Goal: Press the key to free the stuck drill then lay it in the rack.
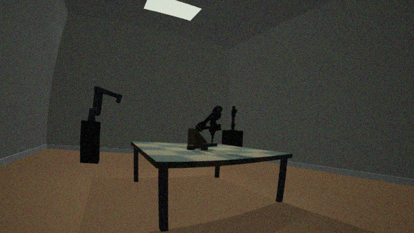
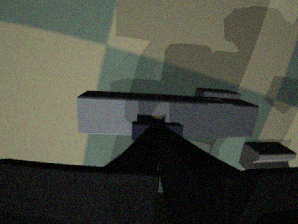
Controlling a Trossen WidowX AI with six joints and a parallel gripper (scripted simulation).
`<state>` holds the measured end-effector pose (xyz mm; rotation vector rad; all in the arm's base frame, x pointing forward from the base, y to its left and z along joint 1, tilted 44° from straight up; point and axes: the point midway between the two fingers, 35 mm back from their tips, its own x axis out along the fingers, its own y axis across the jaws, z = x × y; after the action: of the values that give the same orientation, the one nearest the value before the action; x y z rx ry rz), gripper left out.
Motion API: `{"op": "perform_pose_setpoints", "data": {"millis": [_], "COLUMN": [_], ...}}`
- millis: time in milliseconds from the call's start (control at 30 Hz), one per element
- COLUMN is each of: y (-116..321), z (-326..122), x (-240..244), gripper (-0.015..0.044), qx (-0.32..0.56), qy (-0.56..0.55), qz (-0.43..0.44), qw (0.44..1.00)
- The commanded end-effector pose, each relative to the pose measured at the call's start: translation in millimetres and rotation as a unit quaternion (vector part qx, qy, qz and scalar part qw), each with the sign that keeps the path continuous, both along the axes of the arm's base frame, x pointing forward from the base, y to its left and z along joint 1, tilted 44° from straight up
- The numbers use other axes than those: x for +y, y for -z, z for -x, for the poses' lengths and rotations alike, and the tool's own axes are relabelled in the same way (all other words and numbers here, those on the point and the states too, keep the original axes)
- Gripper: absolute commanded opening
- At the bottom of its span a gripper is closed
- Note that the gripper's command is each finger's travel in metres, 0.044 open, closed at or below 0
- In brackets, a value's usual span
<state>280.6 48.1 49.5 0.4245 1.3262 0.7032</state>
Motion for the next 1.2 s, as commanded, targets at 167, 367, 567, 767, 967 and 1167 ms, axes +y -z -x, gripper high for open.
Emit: {"op": "perform_pose_setpoints", "data": {"millis": [167, 367, 567, 767, 967, 1167], "y": [16, 7, -37, -43, 8, 75], "z": [9, 6, 0, 0, -20, -33], "x": [19, 10, -36, -42, -48, -61], "gripper": [0.0000, 0.0079, 0.0236, 0.0394, 0.0440, 0.0440], "qx": [0.024, 0.024, 0.024, 0.024, -0.120, -0.300], "qy": [-0.029, -0.029, -0.029, -0.029, -0.175, -0.364], "qz": [-0.003, -0.002, -0.001, -0.002, 0.009, 0.023], "qw": [0.999, 0.999, 0.999, 0.999, 0.977, 0.881]}}
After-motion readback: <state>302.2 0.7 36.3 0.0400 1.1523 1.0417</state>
